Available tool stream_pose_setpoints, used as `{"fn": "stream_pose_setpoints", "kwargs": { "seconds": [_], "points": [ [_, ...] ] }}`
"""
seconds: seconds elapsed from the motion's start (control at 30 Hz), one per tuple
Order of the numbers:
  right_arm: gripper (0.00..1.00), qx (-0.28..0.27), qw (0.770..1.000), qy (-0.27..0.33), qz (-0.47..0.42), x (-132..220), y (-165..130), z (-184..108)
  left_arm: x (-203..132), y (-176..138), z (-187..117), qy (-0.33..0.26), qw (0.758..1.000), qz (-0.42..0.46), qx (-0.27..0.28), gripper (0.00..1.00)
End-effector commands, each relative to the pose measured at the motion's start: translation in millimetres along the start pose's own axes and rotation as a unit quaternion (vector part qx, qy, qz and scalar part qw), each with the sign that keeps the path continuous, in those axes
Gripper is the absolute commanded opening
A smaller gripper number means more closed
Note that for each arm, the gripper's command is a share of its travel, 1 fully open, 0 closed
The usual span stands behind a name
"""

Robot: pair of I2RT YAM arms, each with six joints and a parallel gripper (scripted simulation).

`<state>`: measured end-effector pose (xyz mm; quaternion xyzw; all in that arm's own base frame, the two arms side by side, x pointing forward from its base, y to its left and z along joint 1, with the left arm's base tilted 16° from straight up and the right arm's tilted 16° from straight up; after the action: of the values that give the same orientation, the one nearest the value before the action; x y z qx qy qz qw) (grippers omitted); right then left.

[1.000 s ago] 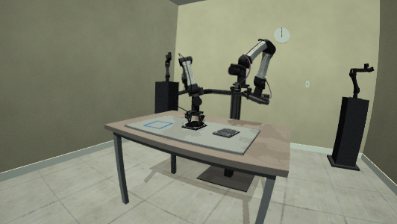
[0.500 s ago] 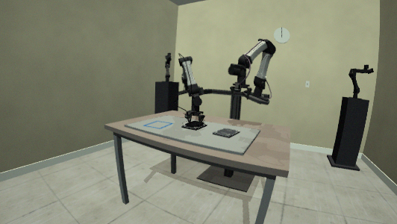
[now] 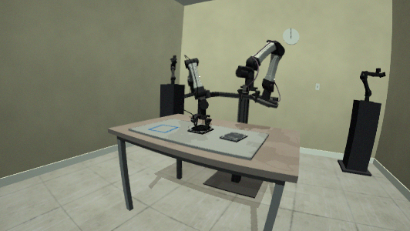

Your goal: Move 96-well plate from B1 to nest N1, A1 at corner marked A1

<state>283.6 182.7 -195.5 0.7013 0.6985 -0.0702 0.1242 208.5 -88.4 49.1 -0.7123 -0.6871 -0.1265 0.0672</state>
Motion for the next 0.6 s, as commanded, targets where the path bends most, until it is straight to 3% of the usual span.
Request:
{"fn": "stream_pose_setpoints", "kwargs": {
  "seconds": [0.0,0.57],
  "points": [
    [0.00,-0.005,1.000,-0.004,-0.002,1.9,4.6,1.4,1.7,-6.0,-2.4,-0.001,1.000,0.001,0.005,1.00],
    [0.00,-0.005,1.000,-0.004,-0.002,2.2,5.0,1.4,1.7,-6.0,-2.4,-0.001,1.000,0.001,0.005,1.00]
  ]
}}
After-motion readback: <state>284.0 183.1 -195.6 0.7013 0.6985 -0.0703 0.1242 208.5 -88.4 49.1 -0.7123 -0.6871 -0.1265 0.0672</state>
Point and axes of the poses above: on each arm, the point where the finger pads meet when closed, its own z axis out along the fingers, its own x axis across the jaws, y = z × x, the point moved 6 cm from there along -z, back along the fingers, and after that the axes turned 1 degree about z, right-handed, at the moved point
